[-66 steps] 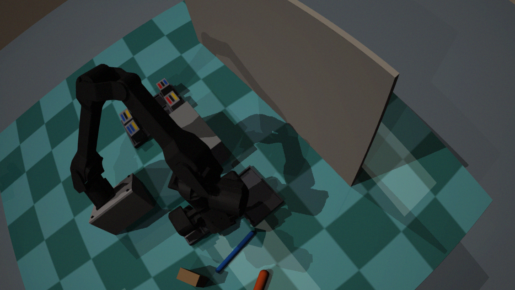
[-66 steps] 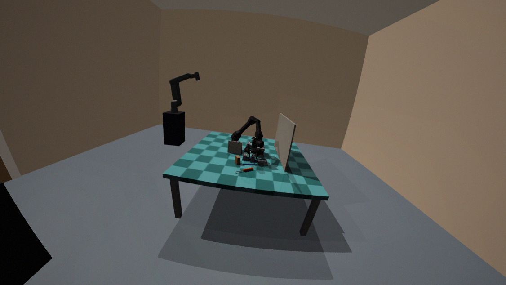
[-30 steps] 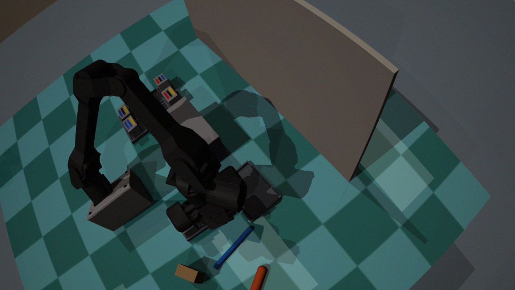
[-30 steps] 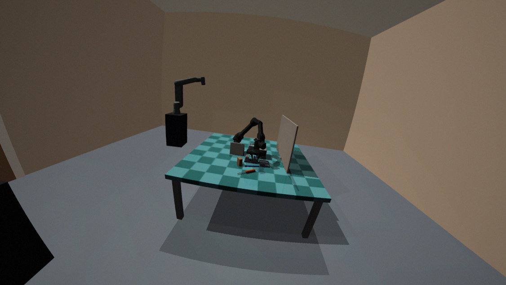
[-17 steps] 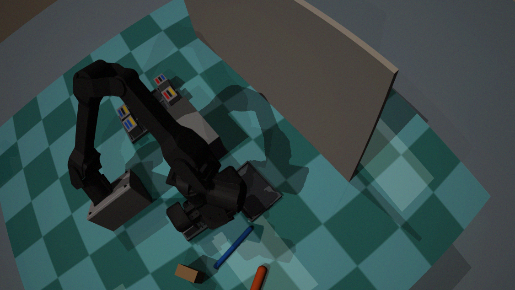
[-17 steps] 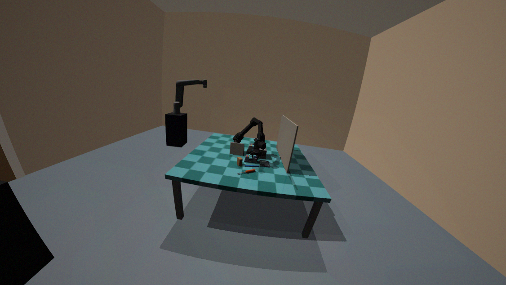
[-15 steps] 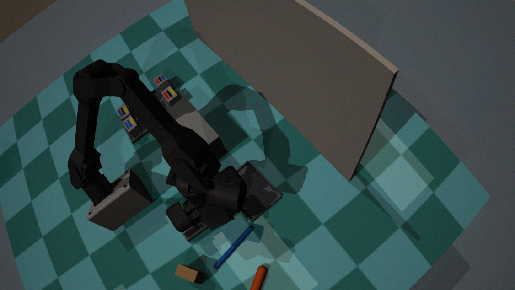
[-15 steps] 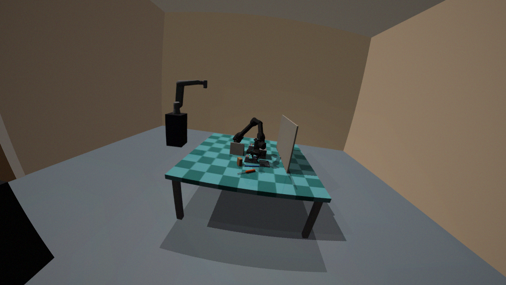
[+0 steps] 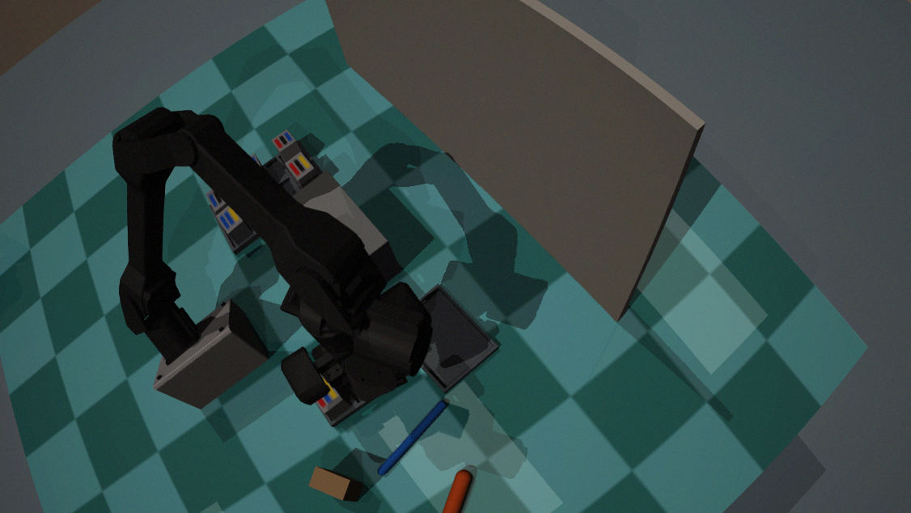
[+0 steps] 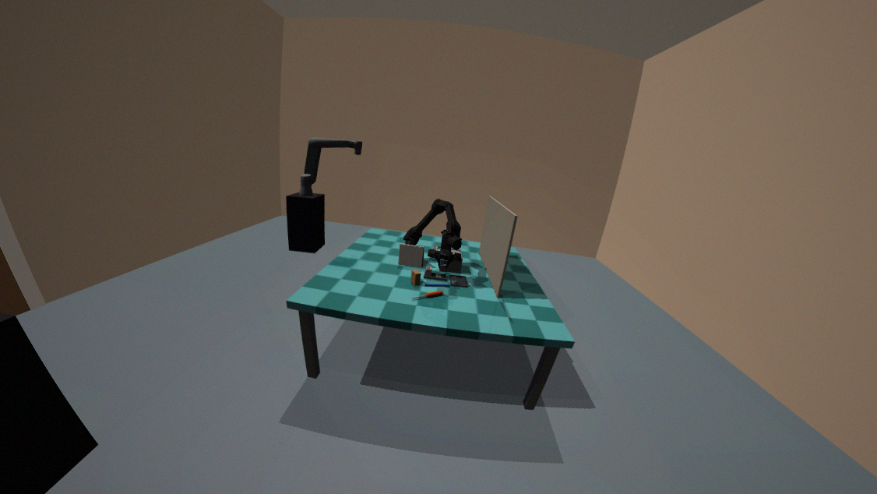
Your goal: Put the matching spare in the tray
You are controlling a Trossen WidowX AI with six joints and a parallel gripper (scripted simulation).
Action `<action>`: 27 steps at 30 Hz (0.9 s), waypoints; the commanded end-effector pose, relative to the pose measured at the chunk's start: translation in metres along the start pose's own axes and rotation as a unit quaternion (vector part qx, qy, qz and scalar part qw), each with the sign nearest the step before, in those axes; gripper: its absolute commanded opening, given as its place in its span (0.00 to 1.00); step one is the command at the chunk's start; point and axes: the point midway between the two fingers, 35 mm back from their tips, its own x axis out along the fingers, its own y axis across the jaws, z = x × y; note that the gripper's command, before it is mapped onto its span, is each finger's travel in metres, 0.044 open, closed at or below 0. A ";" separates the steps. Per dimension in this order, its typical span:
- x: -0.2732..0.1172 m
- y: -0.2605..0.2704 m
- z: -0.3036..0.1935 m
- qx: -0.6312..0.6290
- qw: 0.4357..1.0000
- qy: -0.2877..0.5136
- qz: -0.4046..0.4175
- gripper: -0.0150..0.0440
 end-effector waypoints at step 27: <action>-0.108 0.009 -0.007 -0.005 1.000 -0.009 0.004 0.25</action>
